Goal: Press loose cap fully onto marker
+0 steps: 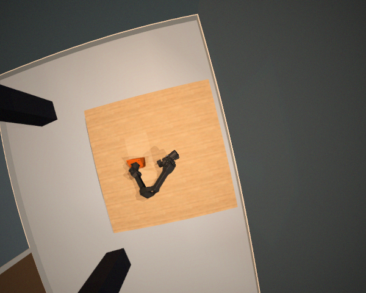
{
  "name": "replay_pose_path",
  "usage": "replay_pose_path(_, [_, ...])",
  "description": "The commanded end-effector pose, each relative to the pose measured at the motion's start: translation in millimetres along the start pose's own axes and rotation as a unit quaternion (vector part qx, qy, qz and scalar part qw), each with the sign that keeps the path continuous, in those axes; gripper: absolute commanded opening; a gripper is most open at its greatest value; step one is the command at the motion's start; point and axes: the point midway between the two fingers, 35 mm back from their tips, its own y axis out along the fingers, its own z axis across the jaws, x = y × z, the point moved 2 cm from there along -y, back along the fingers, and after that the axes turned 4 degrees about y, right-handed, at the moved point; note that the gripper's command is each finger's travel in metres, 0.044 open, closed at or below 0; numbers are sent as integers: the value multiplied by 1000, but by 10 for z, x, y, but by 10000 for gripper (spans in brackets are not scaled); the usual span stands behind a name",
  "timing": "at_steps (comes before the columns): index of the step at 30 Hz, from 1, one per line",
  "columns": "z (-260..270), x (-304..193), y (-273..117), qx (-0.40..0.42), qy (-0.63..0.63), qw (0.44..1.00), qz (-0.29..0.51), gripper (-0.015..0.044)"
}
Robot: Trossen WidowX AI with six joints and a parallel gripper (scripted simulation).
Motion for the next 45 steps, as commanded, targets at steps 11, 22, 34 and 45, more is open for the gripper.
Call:
replay_pose_path(11, [-28,-4,264,-4,-5,1000,-3,0])
replay_pose_path(22, [-43,-21,420,-4,-5,1000,-4,0])
replay_pose_path(34, [-40,-21,567,-5,-5,1000,-4,0])
replay_pose_path(45, [-9,-1,714,-5,-5,1000,-5,0])
